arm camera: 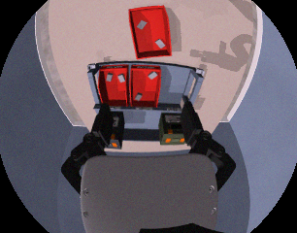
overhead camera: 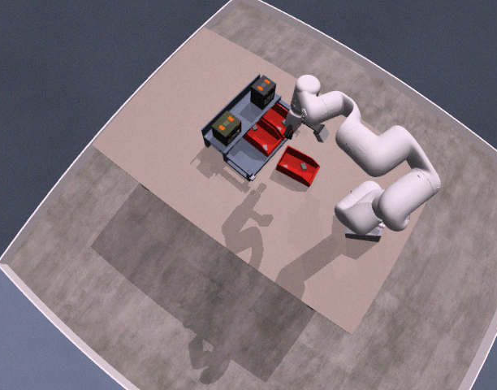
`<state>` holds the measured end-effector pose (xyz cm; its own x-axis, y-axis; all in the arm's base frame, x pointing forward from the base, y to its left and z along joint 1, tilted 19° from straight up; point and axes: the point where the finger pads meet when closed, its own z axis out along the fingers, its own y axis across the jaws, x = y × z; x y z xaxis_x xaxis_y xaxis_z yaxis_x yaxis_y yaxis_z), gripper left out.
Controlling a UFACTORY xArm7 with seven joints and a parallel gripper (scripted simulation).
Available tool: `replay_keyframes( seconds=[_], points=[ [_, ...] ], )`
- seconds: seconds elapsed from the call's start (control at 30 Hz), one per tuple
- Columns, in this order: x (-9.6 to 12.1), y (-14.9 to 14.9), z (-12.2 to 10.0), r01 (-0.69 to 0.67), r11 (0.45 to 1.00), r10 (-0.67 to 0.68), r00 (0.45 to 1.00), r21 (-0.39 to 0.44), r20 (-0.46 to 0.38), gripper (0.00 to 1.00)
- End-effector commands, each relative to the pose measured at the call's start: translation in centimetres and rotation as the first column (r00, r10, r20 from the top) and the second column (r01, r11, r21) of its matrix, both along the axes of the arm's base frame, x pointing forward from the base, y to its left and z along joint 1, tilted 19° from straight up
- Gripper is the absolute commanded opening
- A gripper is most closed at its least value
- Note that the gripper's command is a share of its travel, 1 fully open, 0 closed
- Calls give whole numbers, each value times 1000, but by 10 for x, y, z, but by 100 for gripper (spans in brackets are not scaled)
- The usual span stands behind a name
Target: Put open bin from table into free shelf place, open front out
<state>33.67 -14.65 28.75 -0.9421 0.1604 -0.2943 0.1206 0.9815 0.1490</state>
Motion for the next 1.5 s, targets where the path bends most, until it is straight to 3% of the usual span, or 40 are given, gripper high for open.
replay_keyframes(
  seconds=[0.0, 1.47],
  points=[
    [0, -3, 2, -13, 1000, 13, 1000, -1, 7, 100],
    [-1, -6, 2, -13, 1000, 13, 1000, -1, 7, 100]
  ],
)
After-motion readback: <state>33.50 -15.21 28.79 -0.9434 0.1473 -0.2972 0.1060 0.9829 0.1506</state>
